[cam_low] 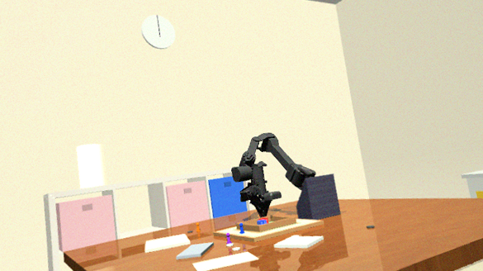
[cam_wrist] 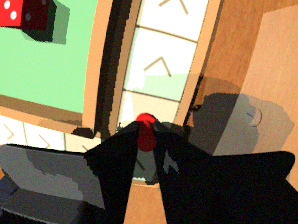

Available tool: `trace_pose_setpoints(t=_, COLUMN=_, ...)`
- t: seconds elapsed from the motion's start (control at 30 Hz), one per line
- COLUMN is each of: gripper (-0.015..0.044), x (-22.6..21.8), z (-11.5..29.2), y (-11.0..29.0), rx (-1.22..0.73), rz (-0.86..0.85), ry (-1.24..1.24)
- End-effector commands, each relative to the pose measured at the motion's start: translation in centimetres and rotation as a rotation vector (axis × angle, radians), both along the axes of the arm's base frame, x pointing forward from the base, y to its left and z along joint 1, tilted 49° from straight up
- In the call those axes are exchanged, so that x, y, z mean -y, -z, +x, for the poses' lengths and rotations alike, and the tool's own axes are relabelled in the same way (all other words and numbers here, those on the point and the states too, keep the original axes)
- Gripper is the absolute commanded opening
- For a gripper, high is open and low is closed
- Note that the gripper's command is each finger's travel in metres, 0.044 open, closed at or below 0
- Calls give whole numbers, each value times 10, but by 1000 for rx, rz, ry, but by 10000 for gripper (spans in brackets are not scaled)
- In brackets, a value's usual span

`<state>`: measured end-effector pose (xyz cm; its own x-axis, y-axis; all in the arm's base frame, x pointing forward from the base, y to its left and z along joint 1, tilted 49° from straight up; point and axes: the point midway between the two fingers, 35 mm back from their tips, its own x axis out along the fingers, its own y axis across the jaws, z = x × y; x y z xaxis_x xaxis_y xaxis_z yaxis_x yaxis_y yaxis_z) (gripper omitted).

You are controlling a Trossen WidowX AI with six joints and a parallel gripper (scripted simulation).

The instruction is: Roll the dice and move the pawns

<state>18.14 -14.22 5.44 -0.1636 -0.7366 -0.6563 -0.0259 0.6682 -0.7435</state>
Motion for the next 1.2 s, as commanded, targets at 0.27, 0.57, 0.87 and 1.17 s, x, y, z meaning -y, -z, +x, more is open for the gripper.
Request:
trace_pose_setpoints(t=0.27, gripper=289, x=0, z=0, y=0, rx=2, rz=0, ry=1)
trace_pose_setpoints(t=0.57, gripper=440, x=-30, z=6, y=-25, rx=-6, rz=2, ry=-3)
trace_pose_setpoints(t=0.87, gripper=309, x=-43, z=47, y=-24, rx=-43, rz=24, ry=-24)
trace_pose_setpoints(t=1.17, gripper=200, x=-68, z=146, y=19, rx=-106, rz=45, ry=-84)
